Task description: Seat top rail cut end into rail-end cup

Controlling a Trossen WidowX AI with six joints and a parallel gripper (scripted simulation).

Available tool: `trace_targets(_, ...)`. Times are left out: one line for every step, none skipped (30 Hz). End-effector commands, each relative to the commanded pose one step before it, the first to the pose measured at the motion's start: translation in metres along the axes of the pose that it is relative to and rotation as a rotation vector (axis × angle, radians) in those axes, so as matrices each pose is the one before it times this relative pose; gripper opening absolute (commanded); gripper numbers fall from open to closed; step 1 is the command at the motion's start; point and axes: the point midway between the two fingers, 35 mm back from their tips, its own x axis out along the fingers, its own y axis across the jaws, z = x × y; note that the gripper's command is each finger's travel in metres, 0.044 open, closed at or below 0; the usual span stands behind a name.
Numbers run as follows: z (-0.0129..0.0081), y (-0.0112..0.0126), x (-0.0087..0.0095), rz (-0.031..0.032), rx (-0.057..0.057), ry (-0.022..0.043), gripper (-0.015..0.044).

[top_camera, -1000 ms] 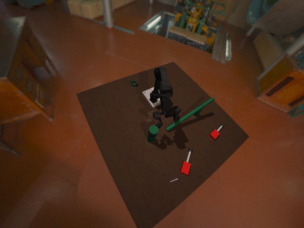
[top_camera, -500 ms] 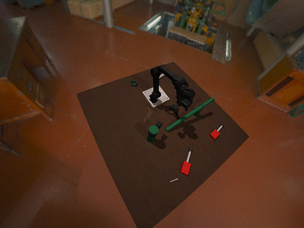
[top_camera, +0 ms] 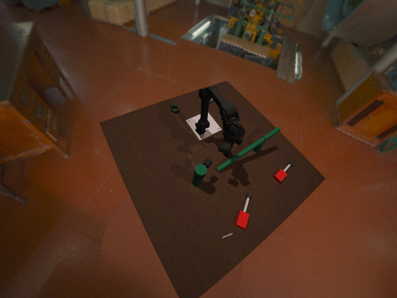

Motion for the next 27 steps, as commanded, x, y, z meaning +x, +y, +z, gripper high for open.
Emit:
trace_targets(-0.03119,-0.03009,-0.00048,0.05130,-0.4539,-0.01654,0.0440)
trace_targets(-0.00655,-0.00168,-0.00065,0.00355,-0.0659,-0.00517,0.0440)
trace_targets(-0.00643,-0.00104,-0.00071,0.00297,-0.0664,-0.00630,0.0440)
trace_targets(-0.00648,-0.00052,-0.00087,0.00170,-0.0663,-0.00682,0.0440)
trace_targets(-0.00648,0.00000,-0.00104,0.00035,-0.0661,-0.00715,0.0440)
trace_targets(-0.00643,0.00051,-0.00121,-0.00104,-0.0660,-0.00729,0.0440)
trace_targets(-0.00635,0.00102,-0.00138,-0.00234,-0.0338,-0.00726,0.0440)
trace_targets(-0.00560,0.00117,-0.00138,-0.00310,-0.0310,-0.00638,0.0440)
trace_targets(-0.00542,0.00137,-0.00149,-0.00397,-0.0313,-0.00606,0.0440)
trace_targets(-0.00532,0.00159,-0.00162,-0.00486,-0.0314,-0.00576,0.0440)
trace_targets(-0.00453,0.00156,-0.00151,-0.00496,-0.0355,-0.00468,0.0440)
trace_targets(-0.00435,0.00173,-0.00158,-0.00554,-0.0354,-0.00422,0.0440)
trace_targets(-0.00358,0.00160,-0.00141,-0.00516,-0.0391,-0.00320,0.0440)
trace_targets(-0.00343,0.00169,-0.00145,-0.00569,-0.0403,-0.00259,0.0440)
trace_targets(-0.00320,0.00182,-0.00145,-0.00563,-0.0401,-0.00228,0.0440)
trace_targets(-0.00238,0.00150,-0.00116,-0.00458,-0.0444,-0.00142,0.0440)
trace_targets(-0.00211,0.00148,-0.00110,-0.00440,-0.0459,-0.00100,0.0440)
trace_targets(-0.00128,0.00099,-0.00071,-0.00283,-0.0508,-0.00038,0.0440)
trace_targets(-0.00088,0.00077,-0.00052,-0.00212,-0.0518,-0.00020,0.0440)
trace_targets(-0.00054,0.00052,-0.00034,-0.00138,-0.0333,-0.00005,0.0440)
trace_targets(-0.00018,0.00018,-0.00012,-0.00047,-0.0113,0.00000,0.0440)
trace_targets(0.00000,0.00000,0.00000,0.00000,0.0000,0.00000,0.0440)
trace_targets(0.00000,0.00000,0.00000,0.00000,0.0000,0.00000,0.0440)
trace_targets(0.00000,0.00000,0.00000,0.00000,0.0000,0.00000,0.0440)
trace_targets(0.00000,0.00000,0.00000,0.00000,0.0000,0.00000,0.0440)
trace_targets(0.00000,0.00000,0.00000,0.00000,0.0000,0.00000,0.0440)
trace_targets(0.00000,0.00000,0.00000,0.00000,0.0000,0.00000,0.0440)
